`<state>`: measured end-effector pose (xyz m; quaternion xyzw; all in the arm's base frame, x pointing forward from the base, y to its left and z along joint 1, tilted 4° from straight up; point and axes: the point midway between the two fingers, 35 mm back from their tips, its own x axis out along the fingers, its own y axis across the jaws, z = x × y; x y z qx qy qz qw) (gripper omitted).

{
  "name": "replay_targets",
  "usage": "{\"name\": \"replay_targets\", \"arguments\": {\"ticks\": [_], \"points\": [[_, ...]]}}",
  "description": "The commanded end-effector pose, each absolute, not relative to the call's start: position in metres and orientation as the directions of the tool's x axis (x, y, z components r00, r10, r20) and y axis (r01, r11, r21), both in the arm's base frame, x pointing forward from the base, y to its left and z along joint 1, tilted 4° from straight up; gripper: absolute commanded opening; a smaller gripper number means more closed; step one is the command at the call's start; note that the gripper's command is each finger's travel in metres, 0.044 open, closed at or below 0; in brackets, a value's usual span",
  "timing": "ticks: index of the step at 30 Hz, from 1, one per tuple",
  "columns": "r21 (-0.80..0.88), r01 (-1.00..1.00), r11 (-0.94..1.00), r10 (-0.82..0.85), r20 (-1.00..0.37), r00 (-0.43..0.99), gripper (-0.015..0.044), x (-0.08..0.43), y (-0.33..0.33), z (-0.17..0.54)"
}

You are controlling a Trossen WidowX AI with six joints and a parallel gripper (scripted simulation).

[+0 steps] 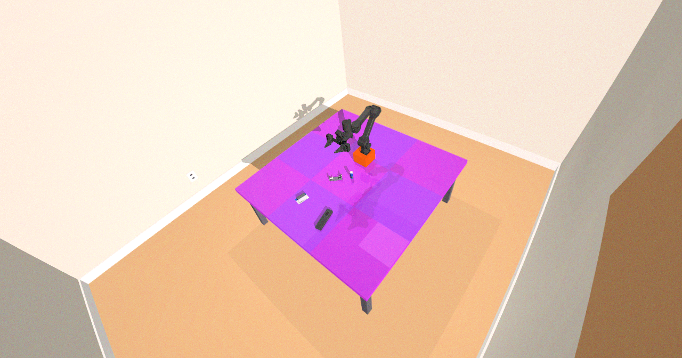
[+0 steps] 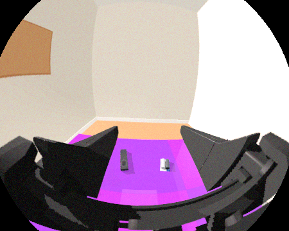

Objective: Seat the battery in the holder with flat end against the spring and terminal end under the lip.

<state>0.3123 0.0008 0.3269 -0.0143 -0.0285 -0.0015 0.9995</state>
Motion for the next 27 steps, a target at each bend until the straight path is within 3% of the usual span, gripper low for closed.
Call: {"name": "replay_targets", "arguments": {"ticks": [1,5,9,13,15,18,27], "points": [[-0.034,0.004,0.999,-0.003,0.038,0.999,0.0374,0.314,0.001,0.323],[-0.130,-0.036,0.991,-0.011,-0.344,0.939,0.0269,0.329,-0.004,0.242],[-0.175,-0.142,0.974,-0.015,-0.678,0.735,0.0164,0.315,-0.007,0.168],[-0.141,-0.264,0.954,-0.008,-0.894,0.447,0.0059,0.281,-0.010,0.116],[-0.097,-0.319,0.943,-0.001,-0.957,0.289,0.0006,0.260,-0.010,0.098],[-0.027,-0.372,0.928,0.011,-0.995,0.099,0.0000,0.234,-0.010,0.084],[-0.024,-0.374,0.927,0.011,-0.996,0.091,0.0000,0.233,-0.010,0.084]]}}
